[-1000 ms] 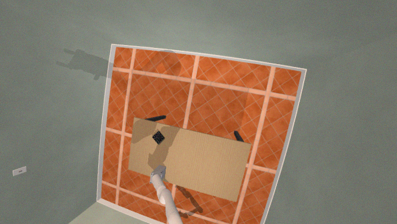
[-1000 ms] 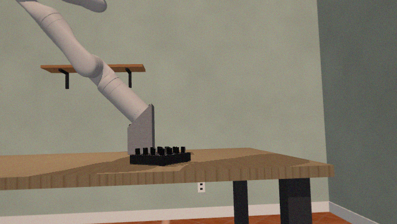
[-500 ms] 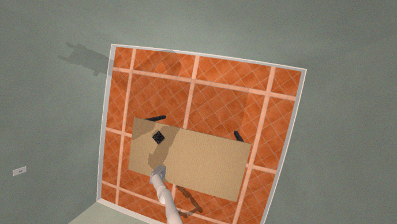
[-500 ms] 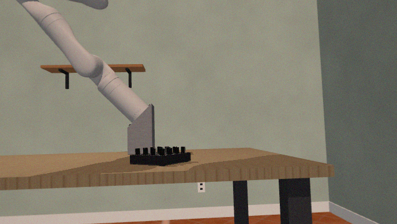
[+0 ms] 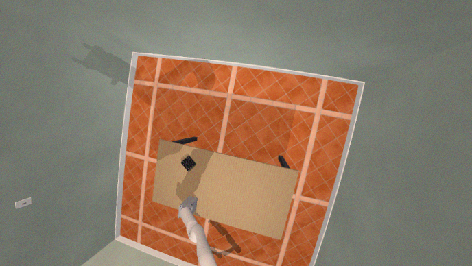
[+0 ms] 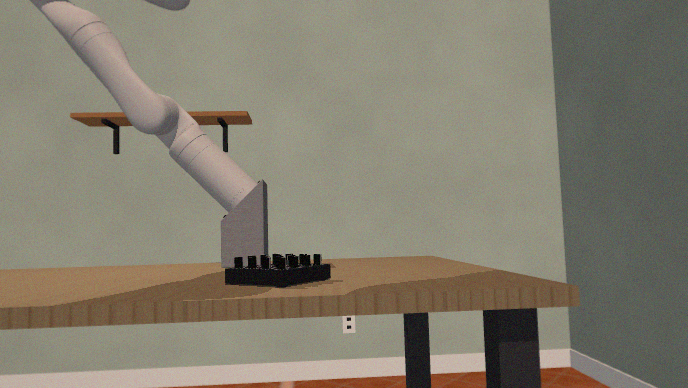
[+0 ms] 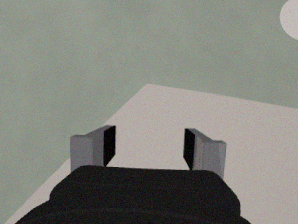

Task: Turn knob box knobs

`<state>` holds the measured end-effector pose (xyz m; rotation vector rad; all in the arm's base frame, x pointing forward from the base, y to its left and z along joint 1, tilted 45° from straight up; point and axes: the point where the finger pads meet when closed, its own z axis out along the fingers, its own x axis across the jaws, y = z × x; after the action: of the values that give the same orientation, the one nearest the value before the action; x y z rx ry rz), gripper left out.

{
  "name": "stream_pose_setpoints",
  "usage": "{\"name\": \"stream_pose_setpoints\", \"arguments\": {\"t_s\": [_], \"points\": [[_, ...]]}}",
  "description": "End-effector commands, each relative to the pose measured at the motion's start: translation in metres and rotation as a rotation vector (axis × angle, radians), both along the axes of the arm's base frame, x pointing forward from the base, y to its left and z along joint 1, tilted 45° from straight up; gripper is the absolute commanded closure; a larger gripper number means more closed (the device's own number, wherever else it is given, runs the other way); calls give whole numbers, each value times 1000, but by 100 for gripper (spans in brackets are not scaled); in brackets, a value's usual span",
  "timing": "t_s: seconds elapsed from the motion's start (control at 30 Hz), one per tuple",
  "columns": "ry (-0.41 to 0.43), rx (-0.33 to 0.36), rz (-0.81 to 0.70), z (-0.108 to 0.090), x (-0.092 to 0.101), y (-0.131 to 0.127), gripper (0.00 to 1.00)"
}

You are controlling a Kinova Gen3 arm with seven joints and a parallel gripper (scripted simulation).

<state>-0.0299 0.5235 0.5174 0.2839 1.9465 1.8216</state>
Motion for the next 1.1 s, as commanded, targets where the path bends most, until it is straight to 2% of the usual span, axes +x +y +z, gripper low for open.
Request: {"name": "stream_pose_setpoints", "arguments": {"t_s": [0.0,0.23,0.27,0.5,0.53,0.8,0.83,1.07], "points": [[0,-45,-50,-12,23,1,0],[-7,-36,-44,-8,21,2,0],[-4,-77,-89,-20,41,0,0],[-11,-72,-87,-18,42,2,0],[-7,-114,-131,-30,61,-1,0],[-14,-109,-130,-27,62,0,0],[-8,-151,-173,-39,81,-4,0],[-16,-146,-172,-36,82,-3,0]]}}
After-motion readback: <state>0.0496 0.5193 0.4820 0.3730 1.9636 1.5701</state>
